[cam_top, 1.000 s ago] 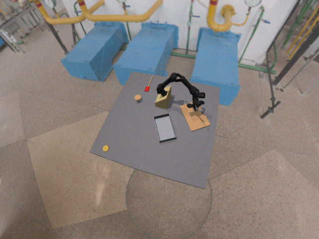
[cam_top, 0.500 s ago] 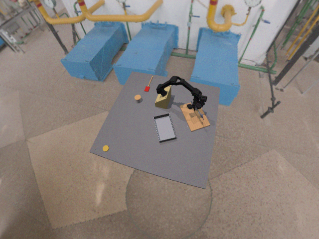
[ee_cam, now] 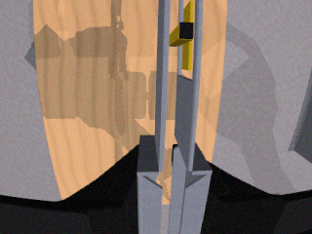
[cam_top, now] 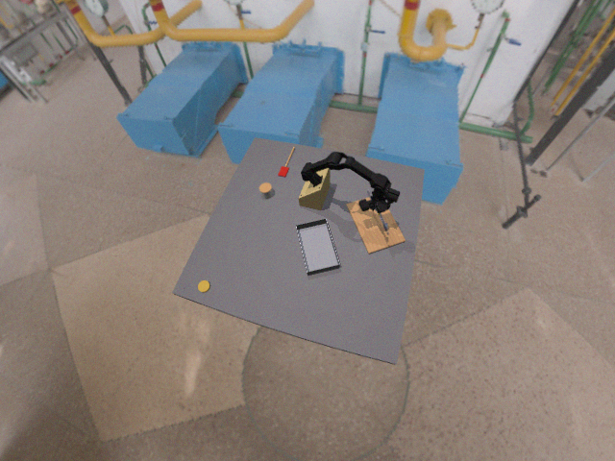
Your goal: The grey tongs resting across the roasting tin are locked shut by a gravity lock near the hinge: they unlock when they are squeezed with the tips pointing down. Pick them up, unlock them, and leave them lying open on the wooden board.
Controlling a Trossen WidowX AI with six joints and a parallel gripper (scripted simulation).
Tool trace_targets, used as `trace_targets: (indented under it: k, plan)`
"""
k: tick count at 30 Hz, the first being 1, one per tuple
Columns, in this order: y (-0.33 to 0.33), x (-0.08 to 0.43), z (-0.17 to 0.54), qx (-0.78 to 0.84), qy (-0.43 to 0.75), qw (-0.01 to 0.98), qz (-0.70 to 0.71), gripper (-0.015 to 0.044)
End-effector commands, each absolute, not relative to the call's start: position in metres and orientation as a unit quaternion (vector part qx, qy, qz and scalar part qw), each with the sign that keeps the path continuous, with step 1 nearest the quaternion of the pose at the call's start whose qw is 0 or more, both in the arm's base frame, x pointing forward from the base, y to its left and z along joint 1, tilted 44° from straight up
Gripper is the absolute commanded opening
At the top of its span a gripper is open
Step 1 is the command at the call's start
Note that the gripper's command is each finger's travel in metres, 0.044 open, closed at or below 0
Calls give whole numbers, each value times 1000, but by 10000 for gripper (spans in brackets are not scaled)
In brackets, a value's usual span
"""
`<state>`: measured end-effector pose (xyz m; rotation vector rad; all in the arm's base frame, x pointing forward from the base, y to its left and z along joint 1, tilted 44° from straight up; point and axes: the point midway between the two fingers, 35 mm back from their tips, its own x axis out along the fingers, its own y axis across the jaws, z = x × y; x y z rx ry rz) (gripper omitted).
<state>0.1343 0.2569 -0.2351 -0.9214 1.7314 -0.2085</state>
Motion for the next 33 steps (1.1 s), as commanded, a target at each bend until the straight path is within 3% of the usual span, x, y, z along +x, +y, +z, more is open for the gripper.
trace_targets:
  k: [1,33]
  plan:
    - [259,134,-234,-388,736,548,-87,-150]
    - [231,132,-271,-376,735,560,-70,-150]
